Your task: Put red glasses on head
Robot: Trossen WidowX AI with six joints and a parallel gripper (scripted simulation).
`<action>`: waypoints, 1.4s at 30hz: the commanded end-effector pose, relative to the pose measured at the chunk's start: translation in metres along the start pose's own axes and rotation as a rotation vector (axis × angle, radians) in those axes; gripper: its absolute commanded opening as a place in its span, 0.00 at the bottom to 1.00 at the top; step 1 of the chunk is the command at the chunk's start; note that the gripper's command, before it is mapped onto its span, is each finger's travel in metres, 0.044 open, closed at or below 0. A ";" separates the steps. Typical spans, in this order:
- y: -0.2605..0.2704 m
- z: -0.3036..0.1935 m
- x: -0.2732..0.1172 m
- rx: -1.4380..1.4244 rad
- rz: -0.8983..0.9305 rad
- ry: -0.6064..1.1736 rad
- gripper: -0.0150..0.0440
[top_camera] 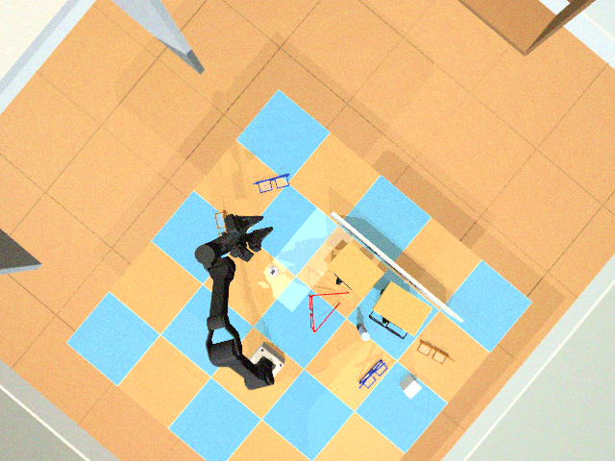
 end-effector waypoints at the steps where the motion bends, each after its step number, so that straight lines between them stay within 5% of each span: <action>1: 0.000 0.000 0.000 0.000 0.000 0.000 0.98; 8: 0.000 0.000 0.000 0.000 0.000 0.000 1.00; 17: -0.021 0.019 0.058 -0.063 -0.073 0.172 0.60; 30: -0.063 0.060 0.103 -0.049 -0.349 0.342 0.59; 42: -0.112 0.153 0.130 0.227 -0.970 0.366 0.59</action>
Point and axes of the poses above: the point midway between the two fingers, 35 mm back from their tips, its own x axis out along the fingers, its own y axis across the jaws, z = x × y, the point moved 7 cm from there along -x, back along the fingers, and after that the axes turned 4 degrees about x, right-handed, at the moved point
